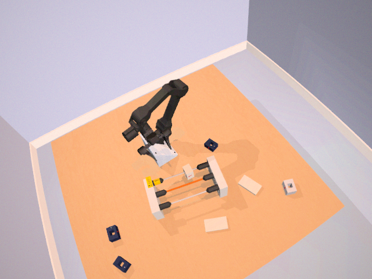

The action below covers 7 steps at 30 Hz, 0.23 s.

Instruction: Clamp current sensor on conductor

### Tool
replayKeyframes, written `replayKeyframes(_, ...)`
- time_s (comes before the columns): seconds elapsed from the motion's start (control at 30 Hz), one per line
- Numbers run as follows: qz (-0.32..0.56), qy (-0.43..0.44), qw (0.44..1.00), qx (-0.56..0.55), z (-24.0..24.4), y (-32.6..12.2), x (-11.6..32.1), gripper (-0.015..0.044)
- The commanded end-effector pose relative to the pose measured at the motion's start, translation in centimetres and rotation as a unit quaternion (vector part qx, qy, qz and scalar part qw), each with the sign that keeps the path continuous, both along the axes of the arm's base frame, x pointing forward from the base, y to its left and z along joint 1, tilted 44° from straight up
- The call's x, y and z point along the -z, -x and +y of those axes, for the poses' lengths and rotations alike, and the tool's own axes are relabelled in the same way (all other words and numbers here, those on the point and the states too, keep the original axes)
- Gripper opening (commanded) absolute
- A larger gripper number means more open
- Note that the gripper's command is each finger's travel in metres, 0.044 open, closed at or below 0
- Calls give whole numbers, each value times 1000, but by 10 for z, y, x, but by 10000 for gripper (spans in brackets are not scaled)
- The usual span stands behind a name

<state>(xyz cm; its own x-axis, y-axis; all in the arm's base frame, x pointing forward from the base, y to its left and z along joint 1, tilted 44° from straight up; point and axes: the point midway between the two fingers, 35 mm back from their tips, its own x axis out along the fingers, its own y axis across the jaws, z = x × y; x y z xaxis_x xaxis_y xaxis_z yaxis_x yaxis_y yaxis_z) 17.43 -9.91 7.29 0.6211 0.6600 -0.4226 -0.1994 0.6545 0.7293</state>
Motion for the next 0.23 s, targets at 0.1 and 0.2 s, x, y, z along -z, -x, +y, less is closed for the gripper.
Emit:
replayKeyframes(0.1,53,-31,998,9,1,-4,-1,440)
replayKeyframes(0.2,57,-37,998,12,2,-4,-1,440)
